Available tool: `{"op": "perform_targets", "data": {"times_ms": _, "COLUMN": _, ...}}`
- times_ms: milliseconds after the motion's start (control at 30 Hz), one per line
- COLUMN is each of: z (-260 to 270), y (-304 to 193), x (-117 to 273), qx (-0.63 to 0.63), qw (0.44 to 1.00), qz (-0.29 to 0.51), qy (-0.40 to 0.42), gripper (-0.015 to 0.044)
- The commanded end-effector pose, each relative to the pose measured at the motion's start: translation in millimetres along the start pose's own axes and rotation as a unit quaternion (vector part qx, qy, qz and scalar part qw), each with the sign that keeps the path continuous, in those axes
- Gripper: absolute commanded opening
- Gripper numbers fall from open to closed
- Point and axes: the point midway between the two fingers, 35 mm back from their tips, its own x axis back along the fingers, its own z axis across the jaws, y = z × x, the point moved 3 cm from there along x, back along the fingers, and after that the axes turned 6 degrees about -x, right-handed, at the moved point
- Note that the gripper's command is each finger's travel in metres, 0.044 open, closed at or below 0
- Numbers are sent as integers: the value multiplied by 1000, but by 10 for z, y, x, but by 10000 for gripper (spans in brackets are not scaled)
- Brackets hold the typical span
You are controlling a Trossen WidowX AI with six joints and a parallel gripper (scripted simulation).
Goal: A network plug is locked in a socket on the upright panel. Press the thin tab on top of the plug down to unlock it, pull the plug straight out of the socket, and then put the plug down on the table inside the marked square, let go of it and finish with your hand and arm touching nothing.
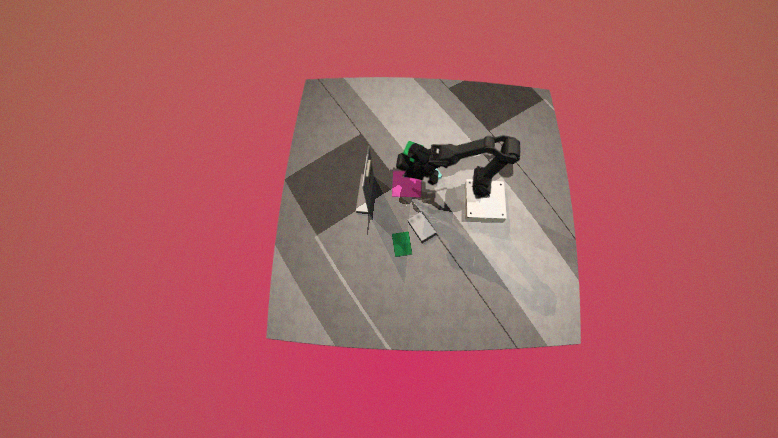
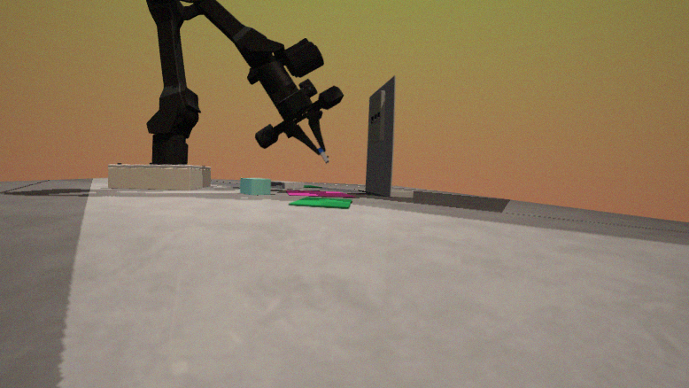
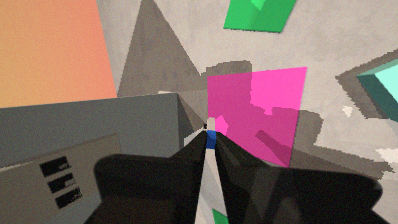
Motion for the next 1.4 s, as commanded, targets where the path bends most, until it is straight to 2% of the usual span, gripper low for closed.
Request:
{"op": "perform_targets", "data": {"times_ms": 0, "z": -1, "y": 11, "x": -14, "qx": 0, "qw": 1000, "qz": -4, "qy": -4, "gripper": 0}}
{"op": "perform_targets", "data": {"times_ms": 1367, "z": -346, "y": 51, "x": -484, "qx": 0, "qw": 1000, "qz": -5, "qy": -5, "gripper": 0}}
